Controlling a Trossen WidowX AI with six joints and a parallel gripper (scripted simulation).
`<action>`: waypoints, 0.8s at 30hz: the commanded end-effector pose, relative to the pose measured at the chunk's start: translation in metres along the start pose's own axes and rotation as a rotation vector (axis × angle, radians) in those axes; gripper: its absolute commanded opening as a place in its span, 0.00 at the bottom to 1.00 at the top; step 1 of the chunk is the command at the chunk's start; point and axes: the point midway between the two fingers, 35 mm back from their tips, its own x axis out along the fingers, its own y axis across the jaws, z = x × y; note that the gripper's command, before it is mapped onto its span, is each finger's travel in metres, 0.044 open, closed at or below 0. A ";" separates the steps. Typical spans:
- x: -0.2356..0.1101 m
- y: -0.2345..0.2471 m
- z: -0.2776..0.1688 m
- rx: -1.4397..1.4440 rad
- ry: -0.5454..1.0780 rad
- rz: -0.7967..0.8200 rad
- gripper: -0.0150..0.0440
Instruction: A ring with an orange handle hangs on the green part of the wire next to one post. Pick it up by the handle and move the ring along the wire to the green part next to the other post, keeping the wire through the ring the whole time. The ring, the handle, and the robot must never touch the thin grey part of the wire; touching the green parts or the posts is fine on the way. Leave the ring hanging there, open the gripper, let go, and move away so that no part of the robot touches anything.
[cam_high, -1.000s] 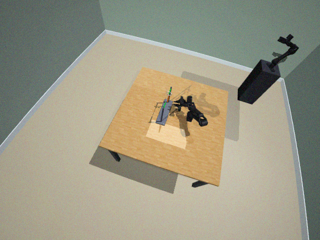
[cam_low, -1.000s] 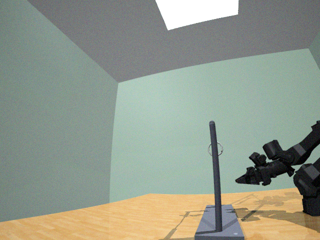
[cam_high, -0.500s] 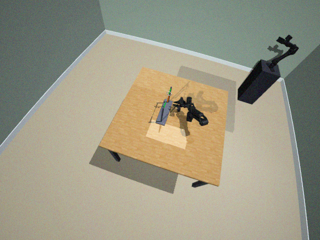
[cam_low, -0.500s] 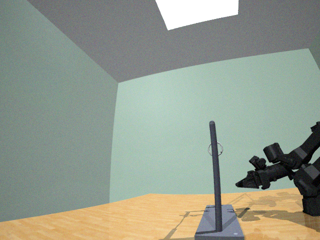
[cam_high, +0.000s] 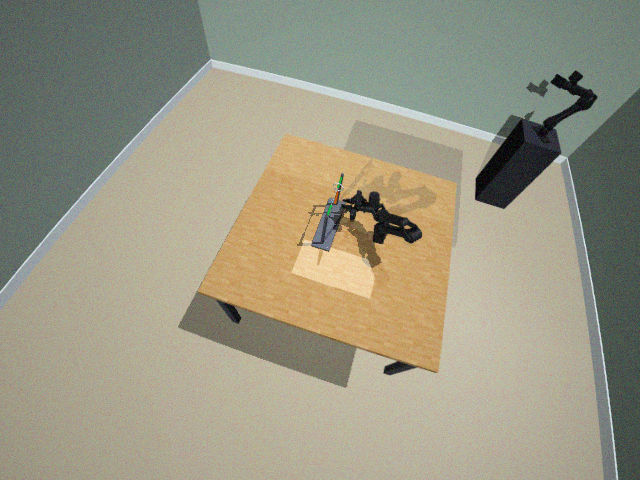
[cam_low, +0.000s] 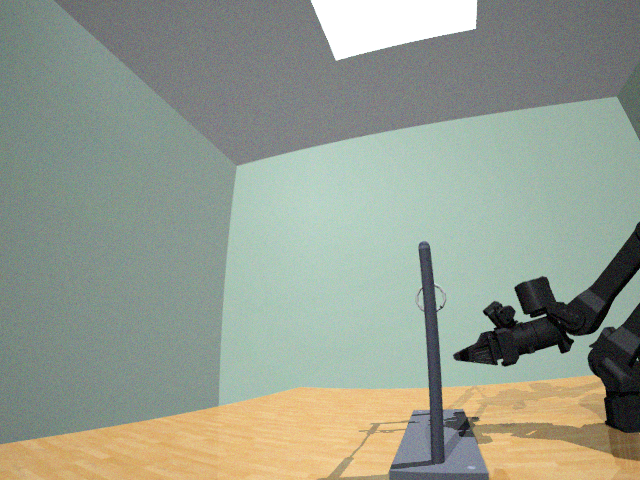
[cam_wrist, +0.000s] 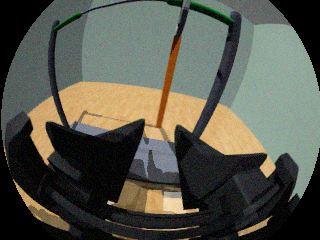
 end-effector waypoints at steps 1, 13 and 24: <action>0.005 -0.002 0.001 0.009 0.002 -0.005 0.53; 0.021 -0.004 0.004 0.009 0.002 -0.005 0.53; 0.037 -0.005 0.005 0.009 0.002 -0.005 0.53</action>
